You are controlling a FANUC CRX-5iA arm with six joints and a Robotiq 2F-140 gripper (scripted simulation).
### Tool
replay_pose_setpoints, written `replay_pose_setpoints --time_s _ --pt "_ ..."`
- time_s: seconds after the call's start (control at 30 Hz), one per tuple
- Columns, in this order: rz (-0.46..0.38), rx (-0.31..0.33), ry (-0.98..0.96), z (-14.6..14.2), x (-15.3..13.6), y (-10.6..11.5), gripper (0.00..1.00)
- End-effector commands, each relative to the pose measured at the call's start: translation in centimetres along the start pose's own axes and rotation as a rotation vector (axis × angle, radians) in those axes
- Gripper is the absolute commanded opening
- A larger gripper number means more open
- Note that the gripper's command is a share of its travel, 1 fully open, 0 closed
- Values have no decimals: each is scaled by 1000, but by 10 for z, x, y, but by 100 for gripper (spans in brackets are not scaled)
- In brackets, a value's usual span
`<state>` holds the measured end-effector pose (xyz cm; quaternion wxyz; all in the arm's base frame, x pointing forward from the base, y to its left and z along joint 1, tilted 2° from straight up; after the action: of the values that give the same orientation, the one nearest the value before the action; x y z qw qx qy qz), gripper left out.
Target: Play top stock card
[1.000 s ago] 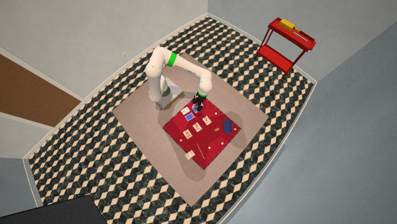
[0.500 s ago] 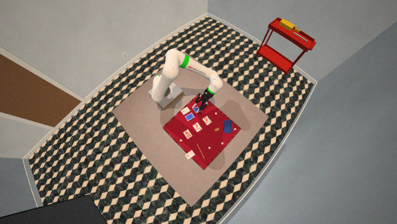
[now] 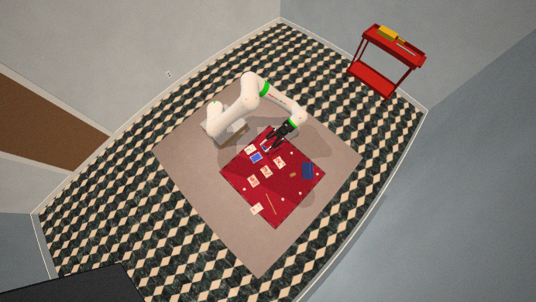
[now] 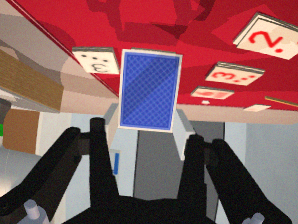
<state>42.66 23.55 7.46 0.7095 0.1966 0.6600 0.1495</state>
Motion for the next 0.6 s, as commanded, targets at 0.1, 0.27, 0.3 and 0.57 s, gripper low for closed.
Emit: replay_pose_setpoints --time_s 0.1,0.27,0.3,0.57 --pt "-147 -13 -1 -1 15 -1 41" --pt "-210 -19 -1 -2 21 -2 41" --pt "-229 -20 -1 -2 23 -2 41" --pt "-351 -31 -1 -3 35 -6 41"
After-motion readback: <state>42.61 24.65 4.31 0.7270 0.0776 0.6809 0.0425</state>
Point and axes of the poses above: the point where the finger pads meet when closed, its own y axis back along the fingers, its own z axis across the jaws, x = y × z, the point moved 7 cm from there along y, back along the fingers, and after that the axes turned 5 degrees about -y, right-handed, at the moved point
